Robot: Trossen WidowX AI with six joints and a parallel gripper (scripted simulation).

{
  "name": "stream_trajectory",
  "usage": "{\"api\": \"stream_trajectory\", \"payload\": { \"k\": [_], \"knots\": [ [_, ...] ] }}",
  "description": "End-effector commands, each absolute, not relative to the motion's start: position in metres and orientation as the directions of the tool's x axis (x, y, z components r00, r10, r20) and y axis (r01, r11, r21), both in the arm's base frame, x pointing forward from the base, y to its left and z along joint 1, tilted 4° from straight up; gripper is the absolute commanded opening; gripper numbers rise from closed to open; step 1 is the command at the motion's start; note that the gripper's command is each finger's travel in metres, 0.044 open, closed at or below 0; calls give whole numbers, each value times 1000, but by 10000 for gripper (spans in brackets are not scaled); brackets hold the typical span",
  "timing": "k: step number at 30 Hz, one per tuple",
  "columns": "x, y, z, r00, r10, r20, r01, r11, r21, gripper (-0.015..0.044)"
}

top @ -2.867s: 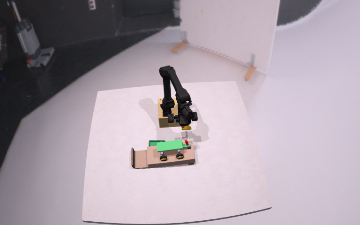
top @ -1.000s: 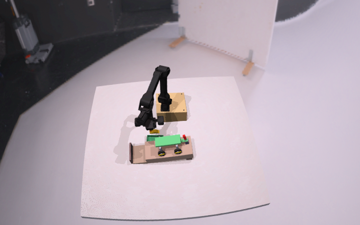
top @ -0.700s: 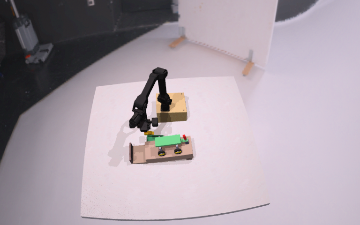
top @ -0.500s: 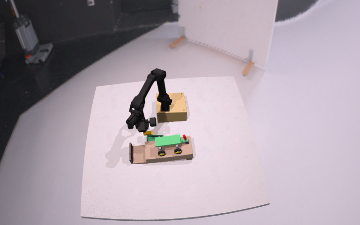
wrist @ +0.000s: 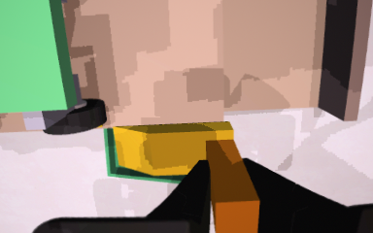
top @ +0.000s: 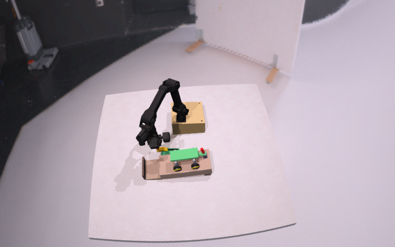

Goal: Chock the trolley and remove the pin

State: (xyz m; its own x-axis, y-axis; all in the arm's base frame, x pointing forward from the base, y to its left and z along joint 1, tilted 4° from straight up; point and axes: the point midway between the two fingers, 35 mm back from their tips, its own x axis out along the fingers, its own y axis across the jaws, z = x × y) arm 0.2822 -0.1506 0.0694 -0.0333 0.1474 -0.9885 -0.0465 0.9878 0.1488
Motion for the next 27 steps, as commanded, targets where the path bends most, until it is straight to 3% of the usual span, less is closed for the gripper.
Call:
{"api": "stream_trajectory", "payload": {
  "k": [1, 27],
  "knots": [
    [289, -149, 66, -35, 153, -988, -45, 987, 154, 0],
    [288, -141, 7, -35, 153, -988, -45, 987, 155, 0]
  ]
}}
